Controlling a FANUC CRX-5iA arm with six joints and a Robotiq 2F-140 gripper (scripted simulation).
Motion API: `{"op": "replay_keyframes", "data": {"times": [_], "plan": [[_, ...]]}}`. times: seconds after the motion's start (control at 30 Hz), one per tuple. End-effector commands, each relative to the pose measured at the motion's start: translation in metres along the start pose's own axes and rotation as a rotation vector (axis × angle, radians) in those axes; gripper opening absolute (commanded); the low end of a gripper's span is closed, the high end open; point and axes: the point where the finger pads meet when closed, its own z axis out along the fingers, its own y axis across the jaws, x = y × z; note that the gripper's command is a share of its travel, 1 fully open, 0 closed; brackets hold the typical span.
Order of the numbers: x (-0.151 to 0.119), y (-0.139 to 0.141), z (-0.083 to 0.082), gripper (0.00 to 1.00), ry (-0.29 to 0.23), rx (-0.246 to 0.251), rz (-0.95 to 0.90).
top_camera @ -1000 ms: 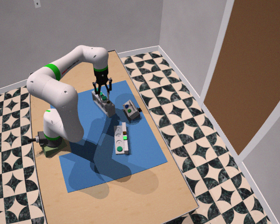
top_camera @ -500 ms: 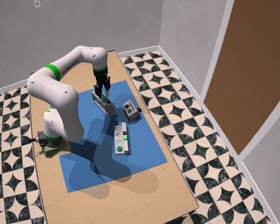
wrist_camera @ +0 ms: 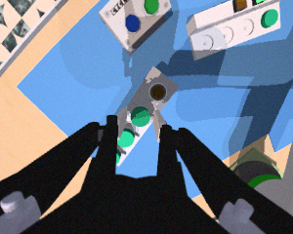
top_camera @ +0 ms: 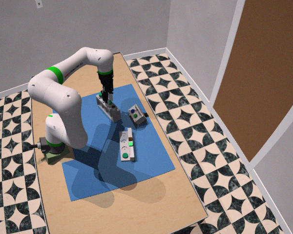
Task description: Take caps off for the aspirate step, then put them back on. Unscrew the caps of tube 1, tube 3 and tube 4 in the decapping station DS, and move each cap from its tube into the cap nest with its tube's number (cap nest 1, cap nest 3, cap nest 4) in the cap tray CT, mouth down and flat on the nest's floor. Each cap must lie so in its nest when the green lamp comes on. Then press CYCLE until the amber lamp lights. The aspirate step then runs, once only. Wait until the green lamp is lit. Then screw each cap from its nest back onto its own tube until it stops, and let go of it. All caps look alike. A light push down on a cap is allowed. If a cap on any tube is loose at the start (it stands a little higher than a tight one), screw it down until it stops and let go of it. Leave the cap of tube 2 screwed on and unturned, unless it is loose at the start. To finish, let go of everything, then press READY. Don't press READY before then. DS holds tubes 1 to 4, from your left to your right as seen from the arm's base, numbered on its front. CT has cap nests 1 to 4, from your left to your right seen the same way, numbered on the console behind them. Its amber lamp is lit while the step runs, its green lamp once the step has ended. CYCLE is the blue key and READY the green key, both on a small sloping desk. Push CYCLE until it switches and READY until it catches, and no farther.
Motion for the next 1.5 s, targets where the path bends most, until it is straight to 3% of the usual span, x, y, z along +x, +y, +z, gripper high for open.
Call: {"op": "replay_keyframes", "data": {"times": [0.0,0.37,0.5,0.8,1.0,1.07,1.23,1.47], "plan": [[0.0002,-0.0001,-0.0001,0.00,-0.003,-0.001,-0.003],[0.0002,-0.0001,-0.0001,0.00,-0.003,-0.001,-0.003],[0.0002,-0.0001,-0.0001,0.00,-0.003,-0.001,0.097],[0.0002,-0.0001,0.0003,0.00,-0.003,-0.002,0.547],[0.0002,-0.0001,0.0005,0.00,-0.003,-0.002,0.797],[0.0002,-0.0001,0.0005,0.00,-0.003,-0.002,0.797],[0.0002,-0.0001,0.0007,0.00,-0.003,-0.002,1.044],[0.0002,-0.0001,0.0007,0.00,-0.003,-0.002,1.044]]}}
